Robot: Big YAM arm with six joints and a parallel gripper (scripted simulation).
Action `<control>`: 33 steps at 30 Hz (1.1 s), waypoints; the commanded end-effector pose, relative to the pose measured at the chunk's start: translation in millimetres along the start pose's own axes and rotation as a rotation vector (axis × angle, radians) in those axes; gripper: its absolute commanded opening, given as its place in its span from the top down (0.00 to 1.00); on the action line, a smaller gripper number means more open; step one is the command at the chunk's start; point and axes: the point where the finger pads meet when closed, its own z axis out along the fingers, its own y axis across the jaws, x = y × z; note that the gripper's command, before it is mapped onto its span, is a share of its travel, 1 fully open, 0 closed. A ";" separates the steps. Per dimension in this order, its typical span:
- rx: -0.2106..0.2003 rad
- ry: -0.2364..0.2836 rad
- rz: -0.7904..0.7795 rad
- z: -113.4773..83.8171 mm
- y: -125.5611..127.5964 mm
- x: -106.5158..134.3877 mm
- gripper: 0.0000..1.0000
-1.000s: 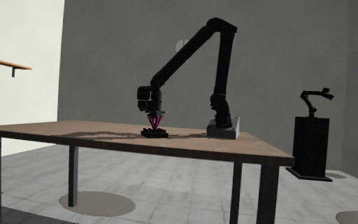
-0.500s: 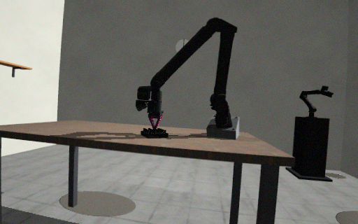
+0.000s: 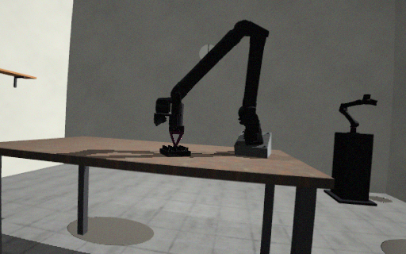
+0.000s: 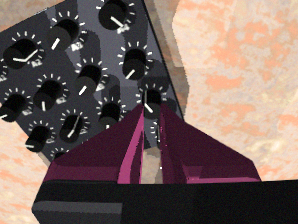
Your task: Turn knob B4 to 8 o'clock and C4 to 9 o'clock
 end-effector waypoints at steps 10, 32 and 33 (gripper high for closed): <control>-0.021 -0.002 -0.253 5.1 7.0 -3.2 0.92; -0.022 -0.004 -0.392 5.1 7.1 -3.1 0.92; -0.022 -0.004 -0.393 5.2 7.1 -3.1 0.92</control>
